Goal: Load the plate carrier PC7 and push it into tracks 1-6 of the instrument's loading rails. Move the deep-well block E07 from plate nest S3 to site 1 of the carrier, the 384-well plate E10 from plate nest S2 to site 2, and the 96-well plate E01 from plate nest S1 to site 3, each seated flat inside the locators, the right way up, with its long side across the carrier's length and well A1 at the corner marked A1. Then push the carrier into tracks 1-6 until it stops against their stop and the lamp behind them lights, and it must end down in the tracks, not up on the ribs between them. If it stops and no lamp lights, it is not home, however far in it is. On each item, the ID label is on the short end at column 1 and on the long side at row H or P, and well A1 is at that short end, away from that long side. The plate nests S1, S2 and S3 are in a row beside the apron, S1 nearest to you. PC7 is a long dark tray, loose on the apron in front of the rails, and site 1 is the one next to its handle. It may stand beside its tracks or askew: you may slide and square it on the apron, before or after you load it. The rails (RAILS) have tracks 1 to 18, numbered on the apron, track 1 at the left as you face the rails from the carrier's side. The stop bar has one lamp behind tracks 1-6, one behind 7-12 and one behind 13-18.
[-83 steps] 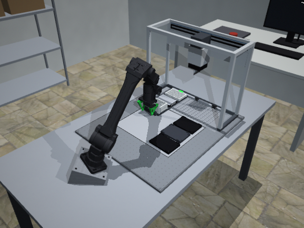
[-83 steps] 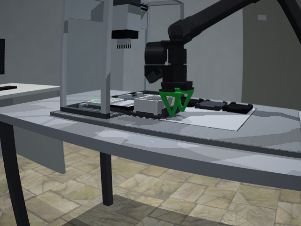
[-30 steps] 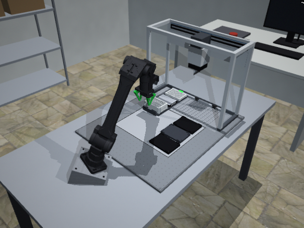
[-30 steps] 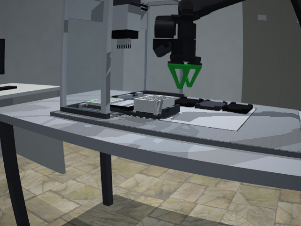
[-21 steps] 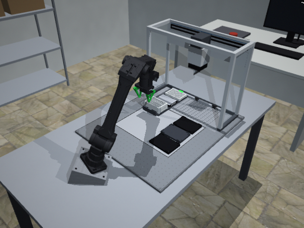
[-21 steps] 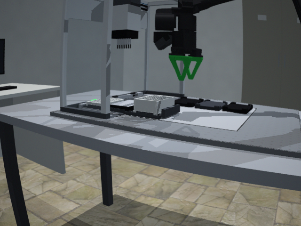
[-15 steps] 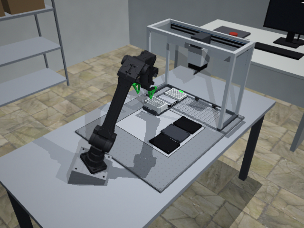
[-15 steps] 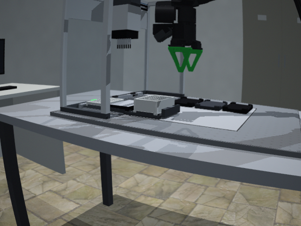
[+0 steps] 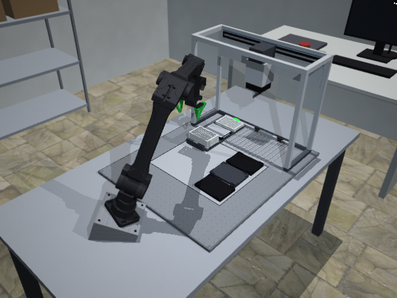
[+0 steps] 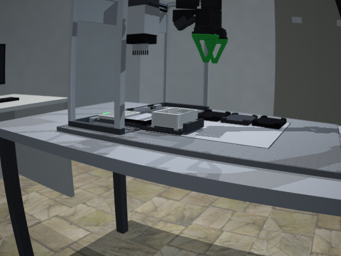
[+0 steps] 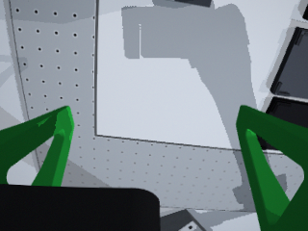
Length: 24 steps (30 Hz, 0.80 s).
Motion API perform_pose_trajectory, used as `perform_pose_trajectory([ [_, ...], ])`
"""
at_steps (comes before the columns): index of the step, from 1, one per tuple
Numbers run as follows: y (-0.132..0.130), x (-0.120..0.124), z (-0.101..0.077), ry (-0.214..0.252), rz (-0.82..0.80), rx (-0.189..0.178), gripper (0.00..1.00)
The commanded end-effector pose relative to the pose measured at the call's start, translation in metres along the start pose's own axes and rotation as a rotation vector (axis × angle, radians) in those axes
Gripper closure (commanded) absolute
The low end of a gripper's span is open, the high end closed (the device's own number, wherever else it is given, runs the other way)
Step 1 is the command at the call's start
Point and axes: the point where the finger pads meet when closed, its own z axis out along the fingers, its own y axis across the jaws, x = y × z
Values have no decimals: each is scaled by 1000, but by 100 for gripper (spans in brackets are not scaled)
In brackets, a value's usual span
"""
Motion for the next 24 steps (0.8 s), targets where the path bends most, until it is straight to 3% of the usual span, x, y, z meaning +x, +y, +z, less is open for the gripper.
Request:
perform_pose_trajectory([
  [1, 5, -2, -27, -97, -16, -18, 0],
  [3, 5, -2, -27, -97, -16, -18, 0],
  [18, 4, -2, -87, -495, -7, -21, 0],
  [20, 4, -2, -87, -495, -7, -21, 0],
  [24, 3, -2, -91, -602, -5, -21, 0],
])
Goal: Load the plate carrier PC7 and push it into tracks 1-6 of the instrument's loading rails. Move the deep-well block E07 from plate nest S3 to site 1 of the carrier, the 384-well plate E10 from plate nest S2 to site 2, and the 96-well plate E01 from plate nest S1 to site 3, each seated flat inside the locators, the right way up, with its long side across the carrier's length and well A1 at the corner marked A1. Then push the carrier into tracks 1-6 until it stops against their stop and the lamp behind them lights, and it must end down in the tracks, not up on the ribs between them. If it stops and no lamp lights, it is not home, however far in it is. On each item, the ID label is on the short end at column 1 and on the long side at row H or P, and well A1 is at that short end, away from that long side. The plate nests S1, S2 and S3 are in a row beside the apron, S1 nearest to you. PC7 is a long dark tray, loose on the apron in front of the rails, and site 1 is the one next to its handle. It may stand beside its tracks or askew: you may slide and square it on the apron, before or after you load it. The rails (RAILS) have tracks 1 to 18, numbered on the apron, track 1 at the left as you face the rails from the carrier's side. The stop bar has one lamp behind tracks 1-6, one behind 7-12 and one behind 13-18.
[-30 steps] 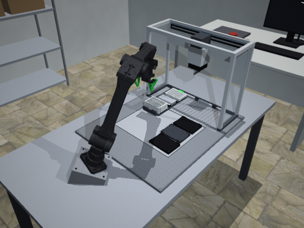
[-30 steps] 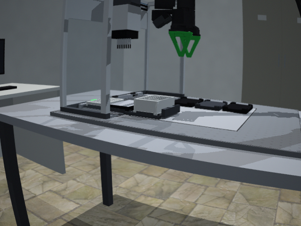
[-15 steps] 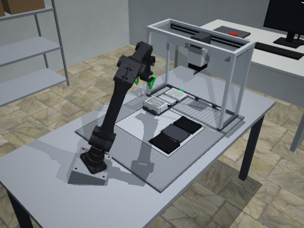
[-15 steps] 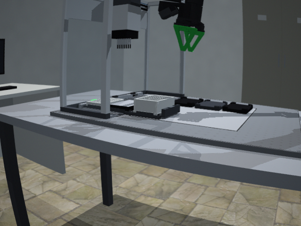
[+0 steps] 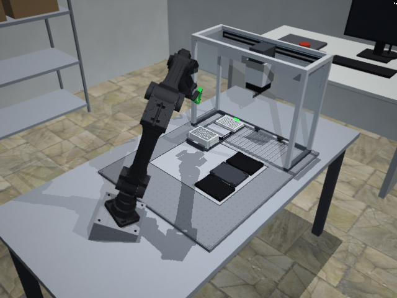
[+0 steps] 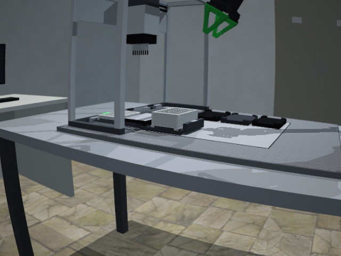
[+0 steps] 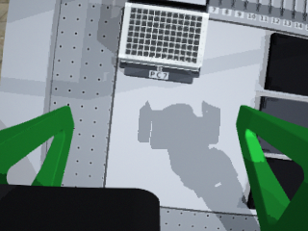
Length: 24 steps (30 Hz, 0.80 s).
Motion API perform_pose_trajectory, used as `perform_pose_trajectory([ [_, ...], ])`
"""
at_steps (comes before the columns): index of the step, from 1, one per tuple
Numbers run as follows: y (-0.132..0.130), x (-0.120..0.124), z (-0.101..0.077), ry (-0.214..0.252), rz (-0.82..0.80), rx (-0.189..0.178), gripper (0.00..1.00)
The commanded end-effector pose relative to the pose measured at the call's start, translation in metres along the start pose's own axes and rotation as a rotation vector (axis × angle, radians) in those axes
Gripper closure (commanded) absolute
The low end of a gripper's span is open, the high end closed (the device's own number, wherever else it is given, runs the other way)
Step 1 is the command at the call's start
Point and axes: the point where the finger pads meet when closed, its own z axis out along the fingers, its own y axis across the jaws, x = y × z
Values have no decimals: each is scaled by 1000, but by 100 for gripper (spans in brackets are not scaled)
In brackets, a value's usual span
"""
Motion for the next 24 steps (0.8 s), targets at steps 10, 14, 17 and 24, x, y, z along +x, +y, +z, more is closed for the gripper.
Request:
perform_pose_trajectory([
  [10, 2, -9, -10, -347, -13, -17, 0],
  [14, 4, -8, -11, -401, -14, -21, 0],
  [17, 2, -8, -10, -480, -12, -21, 0],
  [24, -8, -48, -6, -590, 14, -7, 0],
])
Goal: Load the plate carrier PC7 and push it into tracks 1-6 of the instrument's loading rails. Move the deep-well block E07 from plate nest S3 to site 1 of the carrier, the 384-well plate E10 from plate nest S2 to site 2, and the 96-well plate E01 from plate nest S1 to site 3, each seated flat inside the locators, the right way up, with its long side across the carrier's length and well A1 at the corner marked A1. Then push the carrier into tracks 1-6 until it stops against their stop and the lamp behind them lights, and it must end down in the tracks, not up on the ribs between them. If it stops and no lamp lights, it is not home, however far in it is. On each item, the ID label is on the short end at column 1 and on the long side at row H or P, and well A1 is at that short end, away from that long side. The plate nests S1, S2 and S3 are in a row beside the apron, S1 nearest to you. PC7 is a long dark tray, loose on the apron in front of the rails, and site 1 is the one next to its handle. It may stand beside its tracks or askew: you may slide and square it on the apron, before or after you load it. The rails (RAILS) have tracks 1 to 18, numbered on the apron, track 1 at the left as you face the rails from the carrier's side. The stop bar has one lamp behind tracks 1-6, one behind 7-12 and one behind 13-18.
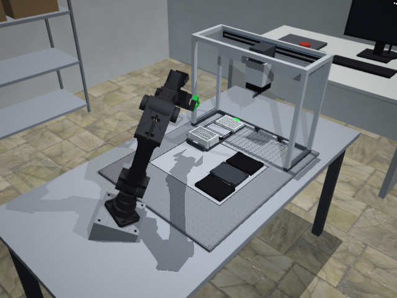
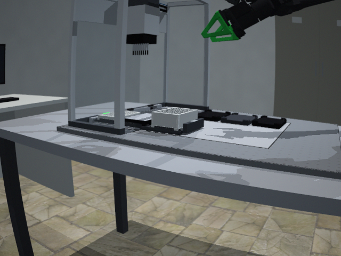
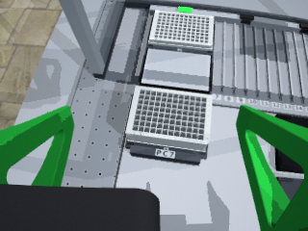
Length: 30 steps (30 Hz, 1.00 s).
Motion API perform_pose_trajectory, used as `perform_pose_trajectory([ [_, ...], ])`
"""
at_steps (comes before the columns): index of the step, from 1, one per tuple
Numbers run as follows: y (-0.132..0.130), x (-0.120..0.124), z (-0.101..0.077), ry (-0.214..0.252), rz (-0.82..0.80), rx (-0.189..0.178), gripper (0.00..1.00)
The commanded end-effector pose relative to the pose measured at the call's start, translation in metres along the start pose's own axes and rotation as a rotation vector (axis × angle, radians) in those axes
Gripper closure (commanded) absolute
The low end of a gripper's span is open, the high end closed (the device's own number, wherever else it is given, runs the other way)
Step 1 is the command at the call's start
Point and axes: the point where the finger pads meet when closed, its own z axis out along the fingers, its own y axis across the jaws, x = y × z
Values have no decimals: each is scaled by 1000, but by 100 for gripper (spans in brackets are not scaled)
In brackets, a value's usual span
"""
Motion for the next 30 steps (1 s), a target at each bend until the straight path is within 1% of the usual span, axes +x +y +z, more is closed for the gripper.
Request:
perform_pose_trajectory([
  [1, -14, -56, 11, -92, 14, 26, 0],
  [4, -17, -62, 21, -93, 13, 27, 0],
  [6, -17, -62, 21, -93, 13, 27, 0],
  [14, -26, -77, 48, -88, 6, 27, 0],
  [21, -32, -86, 72, -67, -6, 25, 0],
  [24, -30, -88, 74, -69, -8, 20, 0],
  [25, -34, -90, 78, -67, -6, 25, 0],
  [30, -40, -100, 95, -68, -7, 26, 0],
])
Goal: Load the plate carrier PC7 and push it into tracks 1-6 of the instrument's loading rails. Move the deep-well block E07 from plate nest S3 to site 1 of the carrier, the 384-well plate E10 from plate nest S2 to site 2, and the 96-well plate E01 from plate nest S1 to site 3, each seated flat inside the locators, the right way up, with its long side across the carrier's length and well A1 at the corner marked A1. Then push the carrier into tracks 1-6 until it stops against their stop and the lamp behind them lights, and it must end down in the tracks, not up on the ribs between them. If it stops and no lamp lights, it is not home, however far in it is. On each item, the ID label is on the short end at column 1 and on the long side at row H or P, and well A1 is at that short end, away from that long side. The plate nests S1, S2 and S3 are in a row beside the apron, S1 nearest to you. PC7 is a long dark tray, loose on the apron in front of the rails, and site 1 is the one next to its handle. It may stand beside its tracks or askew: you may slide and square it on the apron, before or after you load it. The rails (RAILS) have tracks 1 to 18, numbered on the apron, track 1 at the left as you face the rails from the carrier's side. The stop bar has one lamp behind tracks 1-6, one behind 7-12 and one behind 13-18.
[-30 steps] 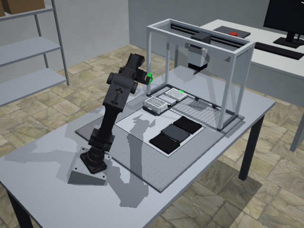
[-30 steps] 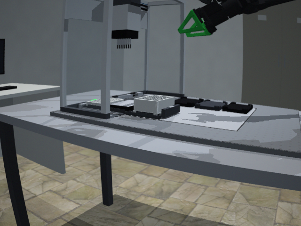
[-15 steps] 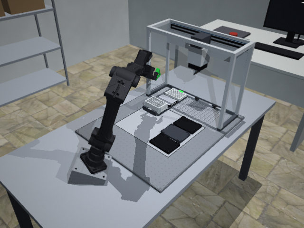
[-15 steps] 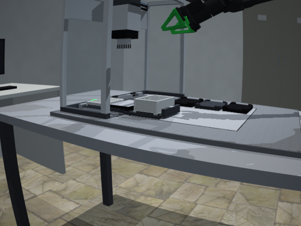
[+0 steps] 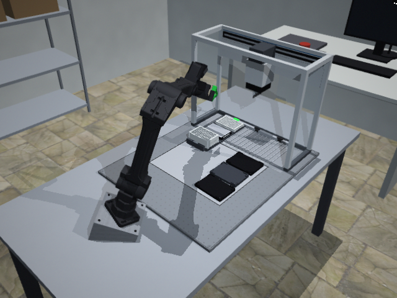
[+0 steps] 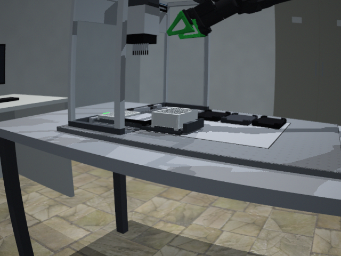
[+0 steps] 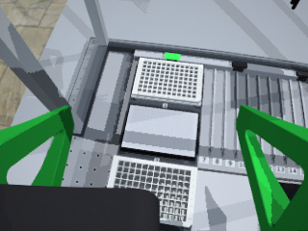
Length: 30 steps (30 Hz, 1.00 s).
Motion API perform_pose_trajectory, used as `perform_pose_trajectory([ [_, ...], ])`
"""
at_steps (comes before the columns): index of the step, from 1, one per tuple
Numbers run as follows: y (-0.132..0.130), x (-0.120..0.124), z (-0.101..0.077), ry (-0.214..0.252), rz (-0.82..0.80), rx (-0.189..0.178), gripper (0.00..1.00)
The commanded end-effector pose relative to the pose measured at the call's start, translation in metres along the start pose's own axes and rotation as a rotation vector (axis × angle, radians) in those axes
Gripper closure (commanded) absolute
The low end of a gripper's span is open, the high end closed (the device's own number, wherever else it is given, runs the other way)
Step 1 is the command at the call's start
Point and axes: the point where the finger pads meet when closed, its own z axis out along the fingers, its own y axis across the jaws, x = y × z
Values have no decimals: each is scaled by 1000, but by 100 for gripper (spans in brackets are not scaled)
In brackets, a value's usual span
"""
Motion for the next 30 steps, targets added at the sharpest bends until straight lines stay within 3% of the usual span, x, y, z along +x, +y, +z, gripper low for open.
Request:
perform_pose_trajectory([
  [1, -14, -37, 13, -39, 3, 18, 0],
  [8, -21, -51, 36, -40, 2, 19, 0],
  [11, -15, -54, 37, -44, -2, 8, 0],
  [25, -37, -80, 86, -42, -1, 20, 0],
  [27, -37, -80, 86, -42, -1, 20, 0],
  [28, -24, -85, 85, -48, -7, 1, 0],
  [30, -40, -86, 96, -42, -1, 20, 0],
])
